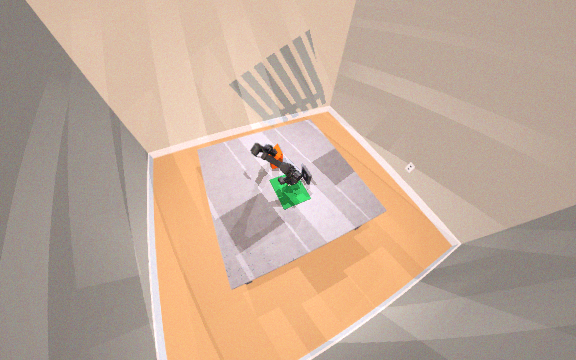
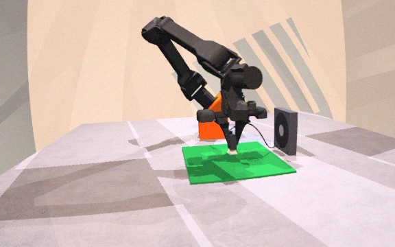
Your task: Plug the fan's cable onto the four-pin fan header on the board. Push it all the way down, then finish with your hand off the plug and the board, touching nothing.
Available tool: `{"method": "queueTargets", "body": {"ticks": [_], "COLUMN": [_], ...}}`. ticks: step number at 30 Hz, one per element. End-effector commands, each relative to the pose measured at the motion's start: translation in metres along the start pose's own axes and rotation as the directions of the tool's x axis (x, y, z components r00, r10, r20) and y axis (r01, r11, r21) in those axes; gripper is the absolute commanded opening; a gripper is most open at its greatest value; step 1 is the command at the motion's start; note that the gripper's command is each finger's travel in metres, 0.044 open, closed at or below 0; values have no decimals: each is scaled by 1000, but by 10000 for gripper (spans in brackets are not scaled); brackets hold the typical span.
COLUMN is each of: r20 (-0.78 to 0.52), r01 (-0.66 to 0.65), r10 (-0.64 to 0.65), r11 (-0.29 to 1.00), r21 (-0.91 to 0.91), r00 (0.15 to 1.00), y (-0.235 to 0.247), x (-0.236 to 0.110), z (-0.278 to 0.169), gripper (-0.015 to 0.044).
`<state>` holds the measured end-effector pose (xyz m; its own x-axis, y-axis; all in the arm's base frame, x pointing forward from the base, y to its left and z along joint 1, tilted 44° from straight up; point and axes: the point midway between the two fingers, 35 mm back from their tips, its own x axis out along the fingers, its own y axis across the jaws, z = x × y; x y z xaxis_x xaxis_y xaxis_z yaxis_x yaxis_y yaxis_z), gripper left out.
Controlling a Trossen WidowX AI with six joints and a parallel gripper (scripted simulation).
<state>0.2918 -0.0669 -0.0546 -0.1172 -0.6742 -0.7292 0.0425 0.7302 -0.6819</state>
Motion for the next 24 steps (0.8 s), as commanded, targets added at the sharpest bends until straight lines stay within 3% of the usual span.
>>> {"method": "queueTargets", "body": {"ticks": [1,9,19,22,24], "r20": [0,0,1,1,1], "r01": [2,2,0,-1,-2], "r10": [-2,-2,0,1,2], "r11": [1000,1000,1000,1000,1000], "r21": [-5,-5,0,0,-3], "r00": [1000,1000,1000,1000,1000], "y": [0,0,0,0,1], "x": [4,9,5,2,-22], "z": [0,0,0,0,1], "gripper": [0,0,260,260,260]}}
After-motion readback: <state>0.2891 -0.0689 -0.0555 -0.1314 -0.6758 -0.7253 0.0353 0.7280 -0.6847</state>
